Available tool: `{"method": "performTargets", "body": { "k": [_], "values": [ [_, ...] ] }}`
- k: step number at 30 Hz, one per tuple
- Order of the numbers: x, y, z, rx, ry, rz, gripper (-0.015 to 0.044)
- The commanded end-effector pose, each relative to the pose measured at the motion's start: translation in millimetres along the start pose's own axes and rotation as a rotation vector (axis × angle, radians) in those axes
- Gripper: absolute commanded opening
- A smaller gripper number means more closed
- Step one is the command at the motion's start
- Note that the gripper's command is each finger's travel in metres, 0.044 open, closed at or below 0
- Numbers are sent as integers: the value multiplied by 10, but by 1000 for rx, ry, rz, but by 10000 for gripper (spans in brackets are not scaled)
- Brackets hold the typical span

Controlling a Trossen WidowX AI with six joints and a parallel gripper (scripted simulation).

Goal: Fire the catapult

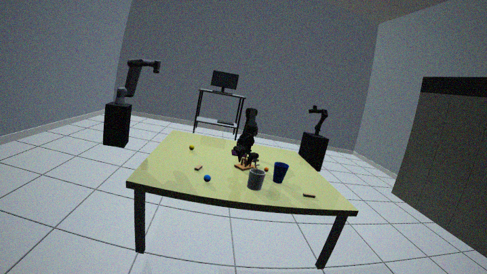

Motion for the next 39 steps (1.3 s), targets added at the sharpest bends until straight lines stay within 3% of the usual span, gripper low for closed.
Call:
{"method": "performTargets", "body": {
  "k": [1,5,12,15,21,39],
  "values": [
    [1,6,0,0,0,1,256],
    [1,6,0,0,0,1,151],
    [3,33,2,0,0,1,85],
    [7,391,6,-1,0,0,6],
    [1,501,2,-1,22,-1,0],
    [64,483,-21,0,621,-1,0]
  ]
}}
Point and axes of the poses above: the point midway between the two fingers, 35 mm back from their tips, its own y axis back along the fingers, its own x axis across the jaws, z = x × y, the point moved 2 cm from there along y, back along the fingers, and after that the axes turned 13 degrees about -y, right-handed, at the moved point
